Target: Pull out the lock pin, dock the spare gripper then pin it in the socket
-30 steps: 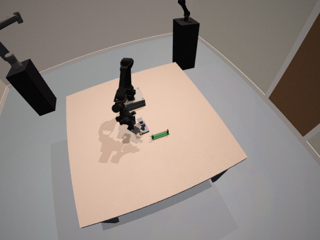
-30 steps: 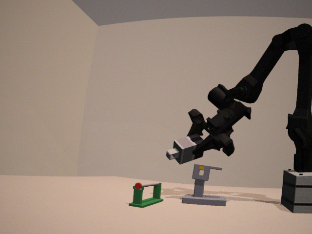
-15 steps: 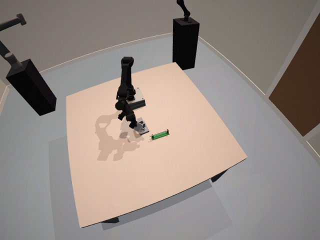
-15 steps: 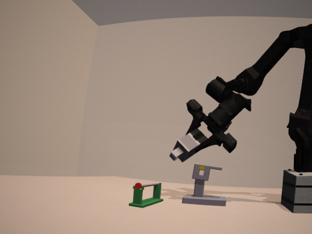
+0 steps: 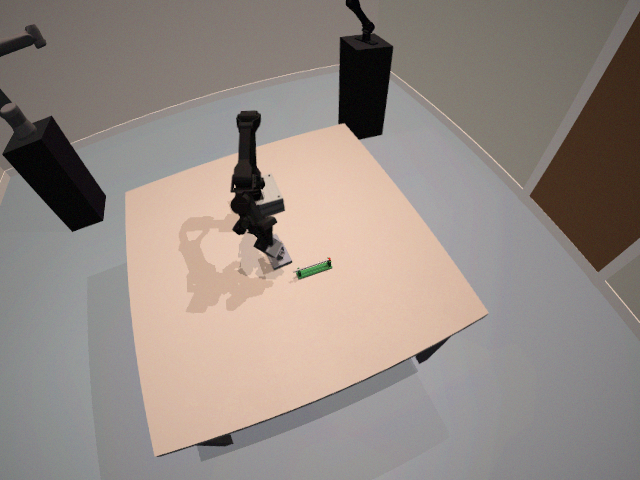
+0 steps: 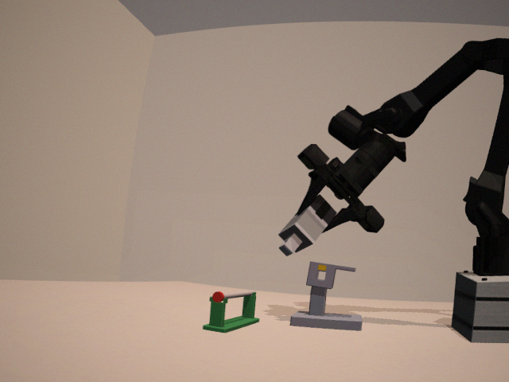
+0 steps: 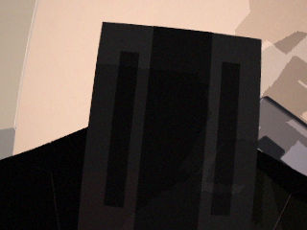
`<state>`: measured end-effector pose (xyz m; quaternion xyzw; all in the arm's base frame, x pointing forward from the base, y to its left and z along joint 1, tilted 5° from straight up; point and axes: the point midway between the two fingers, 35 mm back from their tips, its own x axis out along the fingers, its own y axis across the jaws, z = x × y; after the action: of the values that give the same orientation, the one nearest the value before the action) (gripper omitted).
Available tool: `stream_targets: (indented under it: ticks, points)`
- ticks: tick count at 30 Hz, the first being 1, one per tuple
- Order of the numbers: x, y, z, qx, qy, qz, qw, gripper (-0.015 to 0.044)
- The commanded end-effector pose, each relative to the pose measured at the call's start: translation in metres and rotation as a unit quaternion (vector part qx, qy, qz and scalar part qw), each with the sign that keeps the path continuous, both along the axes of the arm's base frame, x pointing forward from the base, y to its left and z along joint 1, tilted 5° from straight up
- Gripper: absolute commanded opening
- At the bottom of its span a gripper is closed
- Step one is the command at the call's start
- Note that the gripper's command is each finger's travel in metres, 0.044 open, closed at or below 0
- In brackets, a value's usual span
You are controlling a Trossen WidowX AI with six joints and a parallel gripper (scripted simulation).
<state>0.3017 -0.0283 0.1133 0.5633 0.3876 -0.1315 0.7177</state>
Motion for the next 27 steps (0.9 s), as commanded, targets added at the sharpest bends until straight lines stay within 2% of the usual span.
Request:
stream_targets:
  ticks: [1,14,27]
  points:
    - [-0.001,0.003,0.013,-0.047,-0.022,0.038,0.998,0.0]
    - [-0.014,0.015,0.024,-0.181,-0.041,0.161,0.969,0.0]
    - [-0.03,0.024,0.034,-0.305,-0.055,0.284,0.907,0.0]
